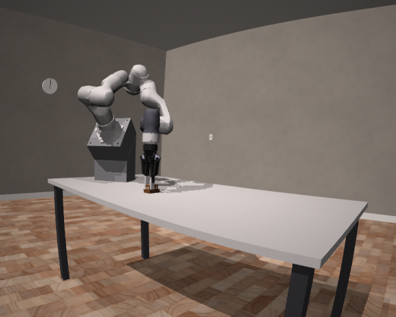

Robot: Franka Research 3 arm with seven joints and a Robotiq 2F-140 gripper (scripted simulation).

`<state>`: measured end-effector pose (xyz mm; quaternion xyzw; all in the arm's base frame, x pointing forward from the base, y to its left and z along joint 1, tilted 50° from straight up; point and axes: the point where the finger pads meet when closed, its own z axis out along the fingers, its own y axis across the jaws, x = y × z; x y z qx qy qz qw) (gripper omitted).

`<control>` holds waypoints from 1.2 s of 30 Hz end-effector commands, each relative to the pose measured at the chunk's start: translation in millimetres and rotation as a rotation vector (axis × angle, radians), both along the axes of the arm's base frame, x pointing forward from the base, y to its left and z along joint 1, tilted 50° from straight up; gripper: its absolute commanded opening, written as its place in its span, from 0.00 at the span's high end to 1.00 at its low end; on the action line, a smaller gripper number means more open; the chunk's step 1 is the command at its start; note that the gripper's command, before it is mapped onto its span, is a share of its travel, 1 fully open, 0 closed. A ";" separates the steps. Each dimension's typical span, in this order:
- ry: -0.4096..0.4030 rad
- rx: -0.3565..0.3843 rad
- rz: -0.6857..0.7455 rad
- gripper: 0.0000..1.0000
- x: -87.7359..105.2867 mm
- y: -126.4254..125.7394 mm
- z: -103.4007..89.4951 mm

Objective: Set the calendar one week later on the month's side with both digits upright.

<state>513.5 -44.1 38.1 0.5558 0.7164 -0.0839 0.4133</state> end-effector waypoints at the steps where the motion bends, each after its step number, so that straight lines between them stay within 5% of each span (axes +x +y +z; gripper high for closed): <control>1: 0.003 -0.005 0.004 0.83 0.5 -0.9 -0.8; 15: 0.003 -0.005 0.004 0.83 -1.4 1.3 1.6; 36: 0.003 -0.005 0.004 0.83 -49.4 57.1 63.5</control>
